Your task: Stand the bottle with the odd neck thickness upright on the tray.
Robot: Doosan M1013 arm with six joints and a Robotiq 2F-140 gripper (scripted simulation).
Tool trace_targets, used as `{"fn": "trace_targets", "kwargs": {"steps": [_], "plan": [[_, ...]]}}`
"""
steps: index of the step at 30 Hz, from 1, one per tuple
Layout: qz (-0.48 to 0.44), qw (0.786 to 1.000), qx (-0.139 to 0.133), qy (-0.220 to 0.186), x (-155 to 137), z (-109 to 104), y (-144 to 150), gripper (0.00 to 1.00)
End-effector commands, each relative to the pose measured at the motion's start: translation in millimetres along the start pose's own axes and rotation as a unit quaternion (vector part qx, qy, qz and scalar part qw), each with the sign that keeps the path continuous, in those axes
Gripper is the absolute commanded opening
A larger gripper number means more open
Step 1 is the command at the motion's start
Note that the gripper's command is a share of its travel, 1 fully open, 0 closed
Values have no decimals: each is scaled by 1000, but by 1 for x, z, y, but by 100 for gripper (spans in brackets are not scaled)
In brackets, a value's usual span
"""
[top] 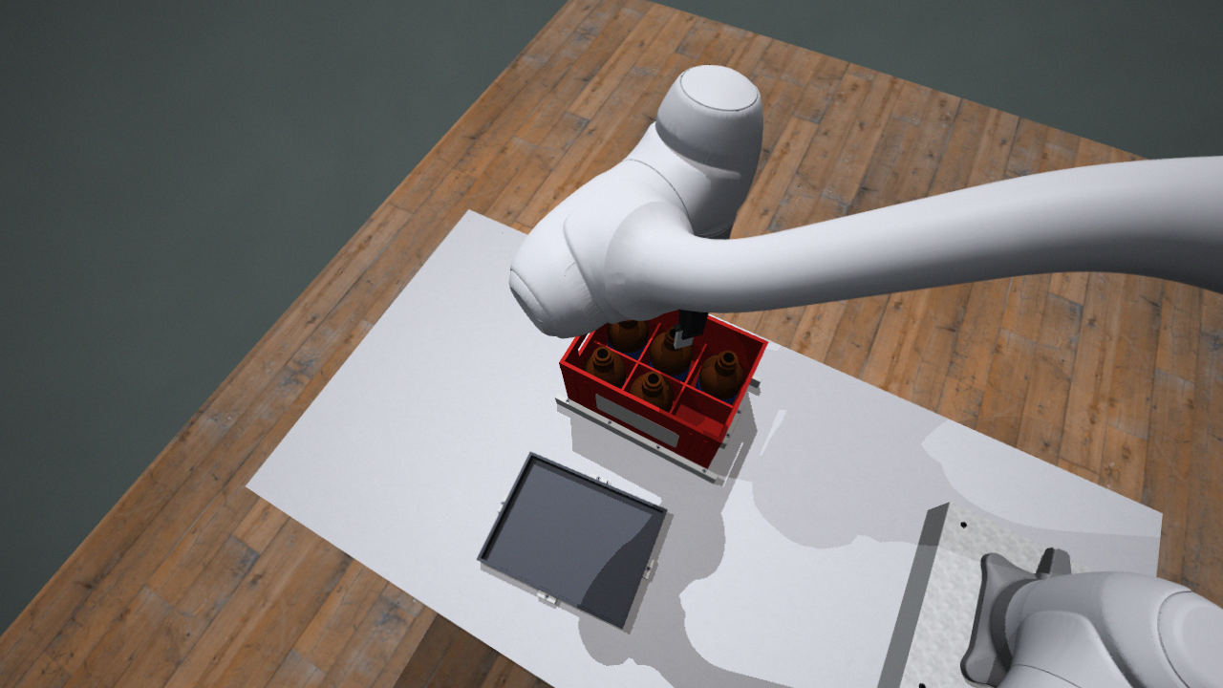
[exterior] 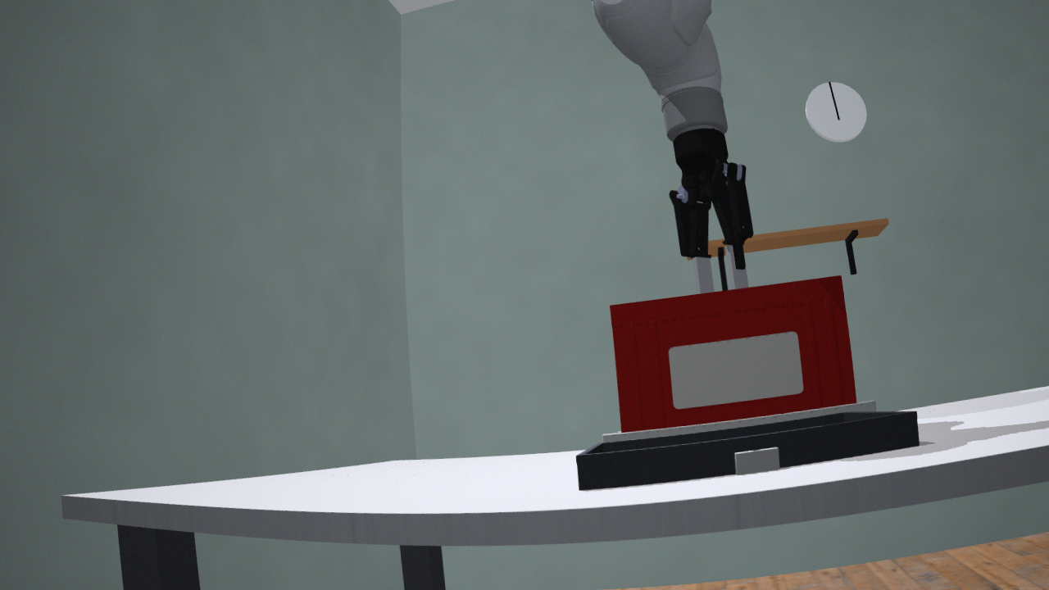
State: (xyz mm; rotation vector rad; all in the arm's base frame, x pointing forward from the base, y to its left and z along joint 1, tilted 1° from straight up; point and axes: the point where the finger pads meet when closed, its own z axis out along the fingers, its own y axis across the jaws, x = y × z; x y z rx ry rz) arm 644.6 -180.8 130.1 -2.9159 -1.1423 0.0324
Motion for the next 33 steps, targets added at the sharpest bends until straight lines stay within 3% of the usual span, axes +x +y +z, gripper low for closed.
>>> {"fn": "trace_targets", "kwargs": {"steps": [1, 33], "plan": [[0, 1000, 0, 0, 0, 0, 0, 38], [0, 1000, 0, 0, 0, 10, 0, 38]]}}
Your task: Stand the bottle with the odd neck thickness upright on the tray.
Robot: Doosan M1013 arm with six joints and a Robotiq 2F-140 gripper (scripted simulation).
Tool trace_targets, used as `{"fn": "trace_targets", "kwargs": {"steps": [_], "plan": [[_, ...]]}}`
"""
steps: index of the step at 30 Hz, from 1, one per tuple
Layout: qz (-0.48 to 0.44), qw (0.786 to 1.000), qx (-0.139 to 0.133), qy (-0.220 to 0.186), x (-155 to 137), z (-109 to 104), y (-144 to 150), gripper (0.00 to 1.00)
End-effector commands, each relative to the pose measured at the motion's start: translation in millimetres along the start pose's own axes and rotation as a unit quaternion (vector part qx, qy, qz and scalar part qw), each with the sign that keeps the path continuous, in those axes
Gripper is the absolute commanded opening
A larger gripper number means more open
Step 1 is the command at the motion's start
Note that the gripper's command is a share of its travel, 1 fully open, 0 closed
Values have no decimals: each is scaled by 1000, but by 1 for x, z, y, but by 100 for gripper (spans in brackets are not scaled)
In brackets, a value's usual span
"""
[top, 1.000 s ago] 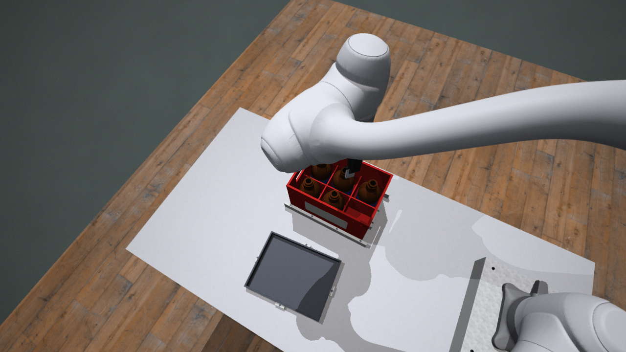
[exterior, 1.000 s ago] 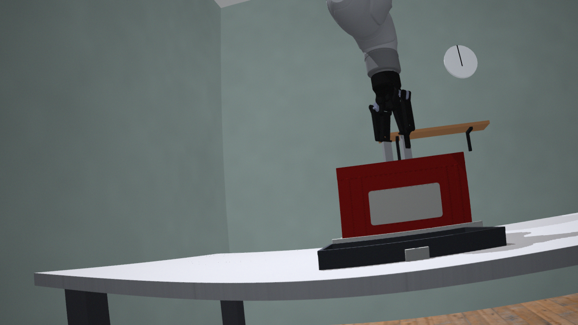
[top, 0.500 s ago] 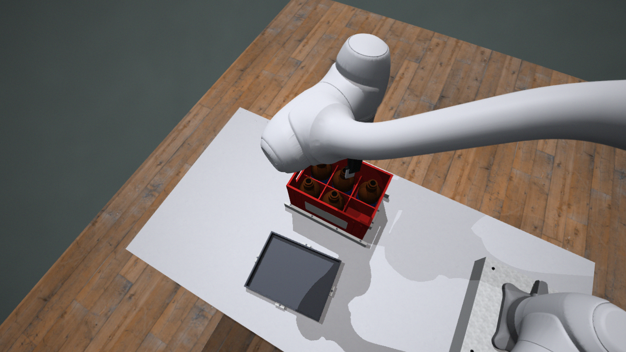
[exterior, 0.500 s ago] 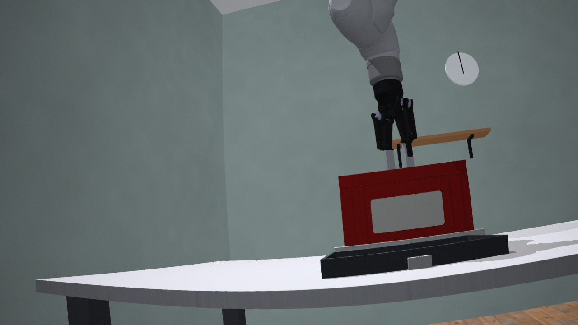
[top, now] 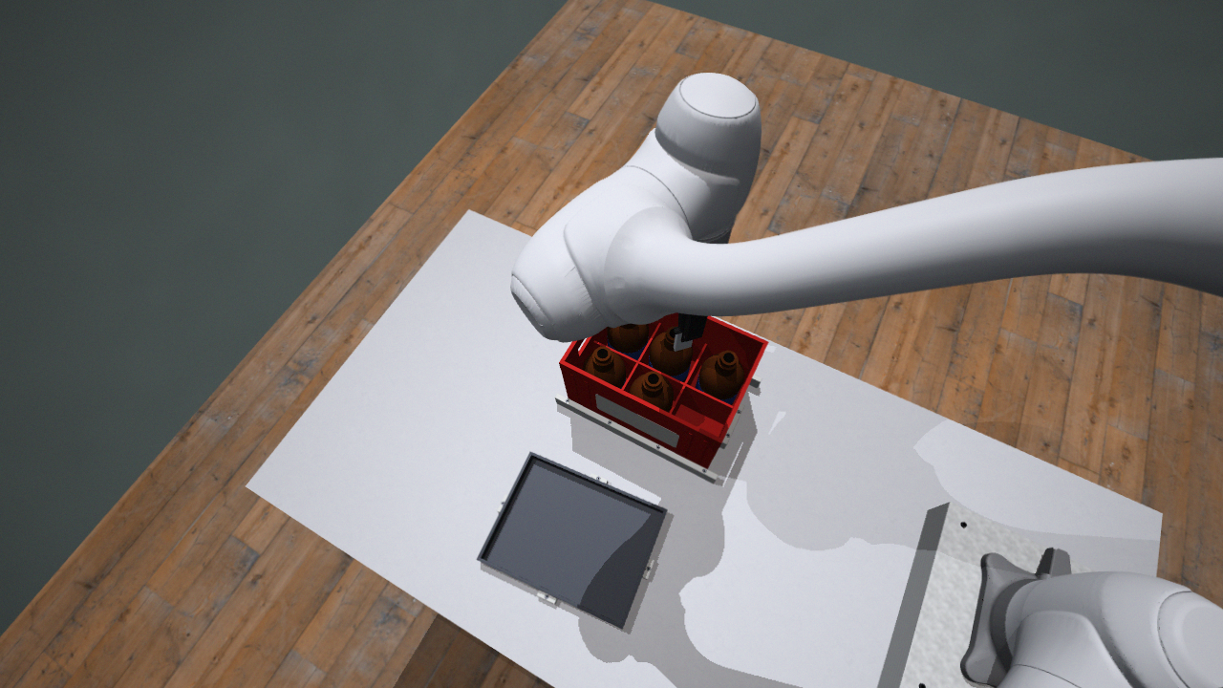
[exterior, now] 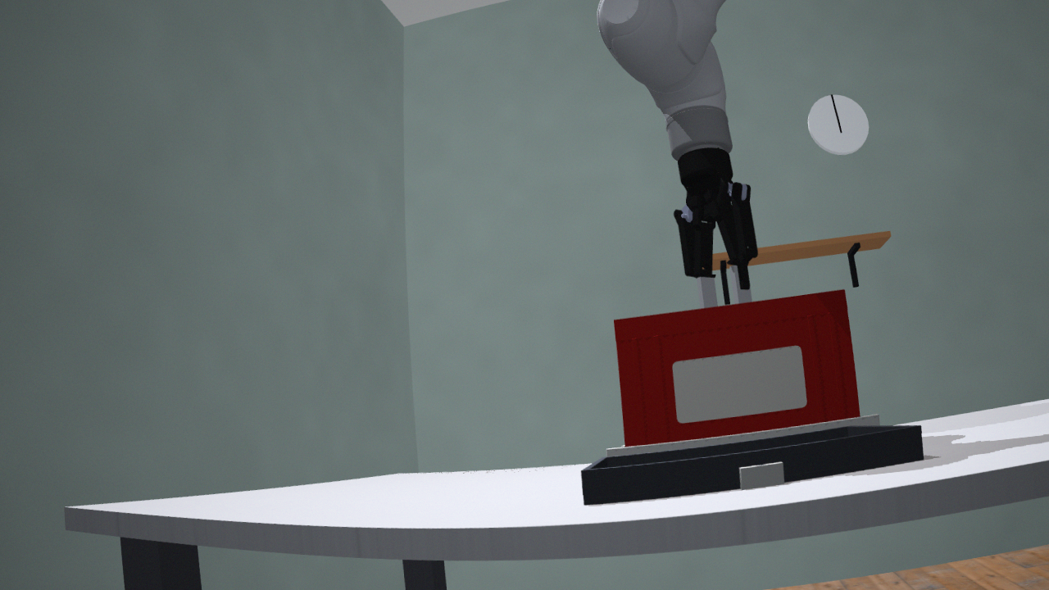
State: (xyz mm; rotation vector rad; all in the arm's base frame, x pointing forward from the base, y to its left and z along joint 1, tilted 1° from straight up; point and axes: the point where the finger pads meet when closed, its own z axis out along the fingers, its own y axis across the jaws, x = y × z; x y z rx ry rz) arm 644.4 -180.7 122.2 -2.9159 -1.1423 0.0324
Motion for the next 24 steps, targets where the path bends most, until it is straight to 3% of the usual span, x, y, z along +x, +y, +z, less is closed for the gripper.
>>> {"fn": "trace_targets", "kwargs": {"steps": [1, 24], "plan": [[0, 1000, 0, 0, 0, 3, 0, 38], [0, 1000, 0, 0, 0, 26, 0, 38]]}}
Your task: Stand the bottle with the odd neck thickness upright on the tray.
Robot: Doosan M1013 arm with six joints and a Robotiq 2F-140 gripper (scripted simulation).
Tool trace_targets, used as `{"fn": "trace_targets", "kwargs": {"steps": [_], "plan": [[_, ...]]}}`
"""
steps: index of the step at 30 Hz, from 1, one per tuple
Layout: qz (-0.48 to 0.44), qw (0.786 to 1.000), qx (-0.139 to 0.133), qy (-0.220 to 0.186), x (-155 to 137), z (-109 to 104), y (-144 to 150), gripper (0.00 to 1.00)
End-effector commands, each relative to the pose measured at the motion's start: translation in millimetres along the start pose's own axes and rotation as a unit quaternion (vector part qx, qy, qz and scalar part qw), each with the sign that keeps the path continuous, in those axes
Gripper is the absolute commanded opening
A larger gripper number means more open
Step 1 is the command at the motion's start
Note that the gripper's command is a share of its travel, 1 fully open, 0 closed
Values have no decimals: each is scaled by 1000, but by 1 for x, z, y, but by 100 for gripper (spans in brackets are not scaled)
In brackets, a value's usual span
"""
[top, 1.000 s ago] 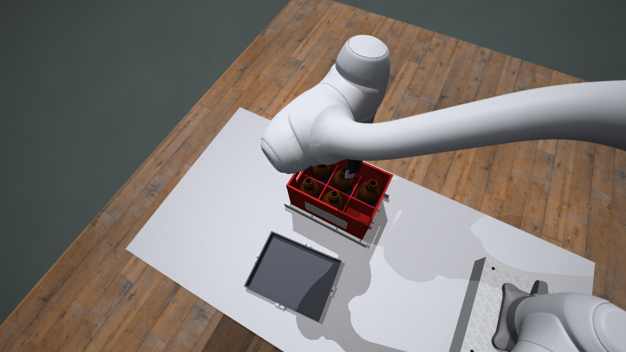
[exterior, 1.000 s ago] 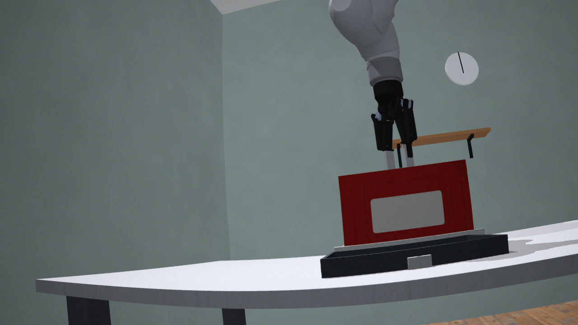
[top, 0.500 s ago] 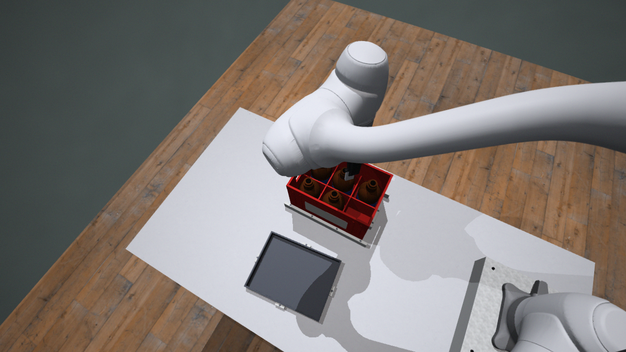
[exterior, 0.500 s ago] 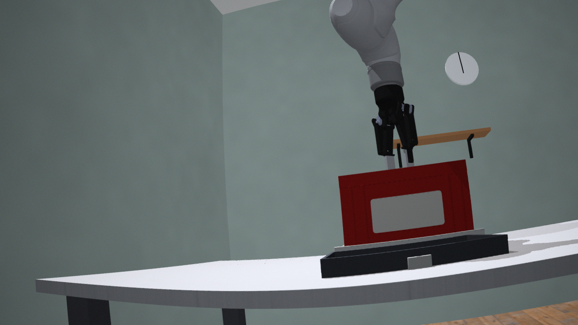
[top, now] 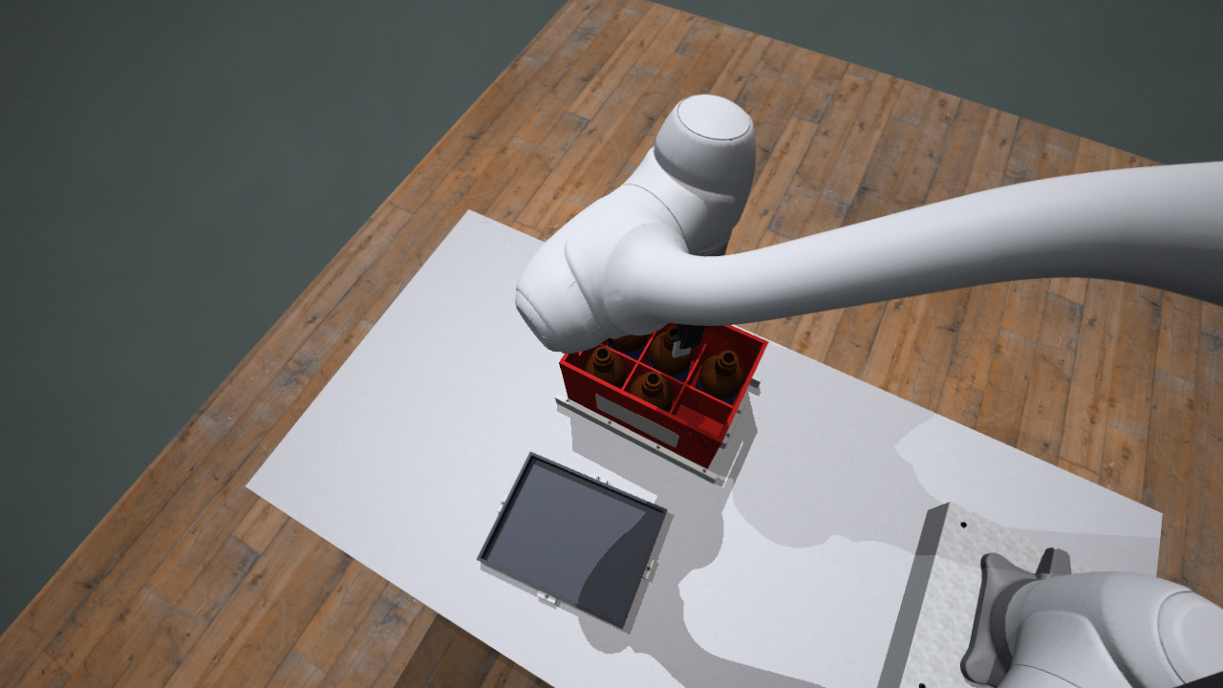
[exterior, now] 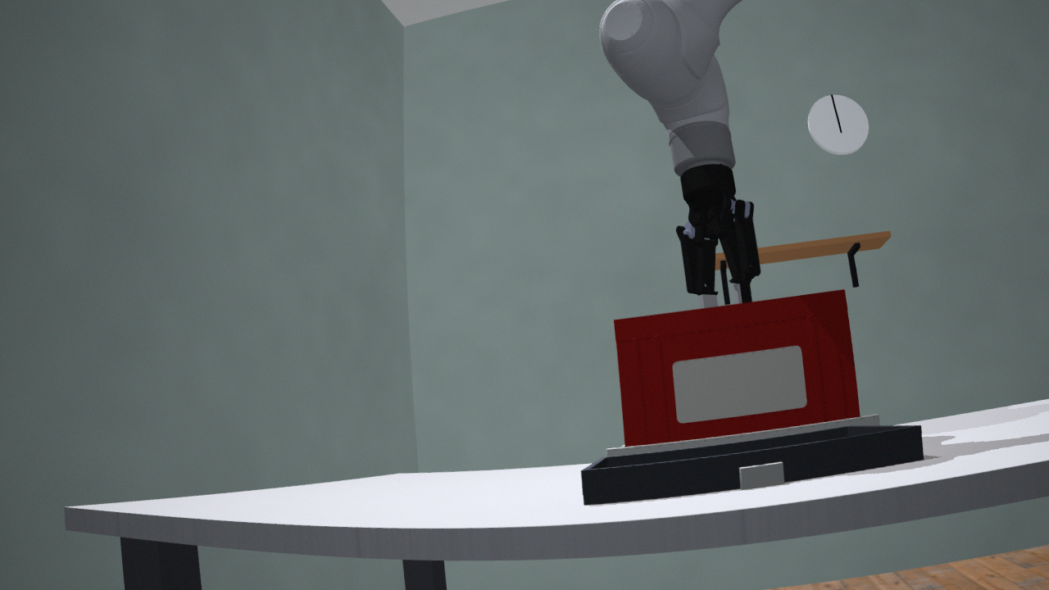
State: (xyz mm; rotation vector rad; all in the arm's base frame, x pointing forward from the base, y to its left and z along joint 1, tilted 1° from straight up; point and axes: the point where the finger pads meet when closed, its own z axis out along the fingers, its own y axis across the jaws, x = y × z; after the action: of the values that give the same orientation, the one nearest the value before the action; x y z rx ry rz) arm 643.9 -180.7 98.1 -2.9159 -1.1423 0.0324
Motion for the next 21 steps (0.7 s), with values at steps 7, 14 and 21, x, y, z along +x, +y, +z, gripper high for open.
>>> {"fn": "trace_targets", "kwargs": {"steps": [7, 14, 21], "plan": [[0, 1000, 0, 0, 0, 7, 0, 38], [0, 1000, 0, 0, 0, 9, 0, 38], [0, 1000, 0, 0, 0, 9, 0, 38]]}}
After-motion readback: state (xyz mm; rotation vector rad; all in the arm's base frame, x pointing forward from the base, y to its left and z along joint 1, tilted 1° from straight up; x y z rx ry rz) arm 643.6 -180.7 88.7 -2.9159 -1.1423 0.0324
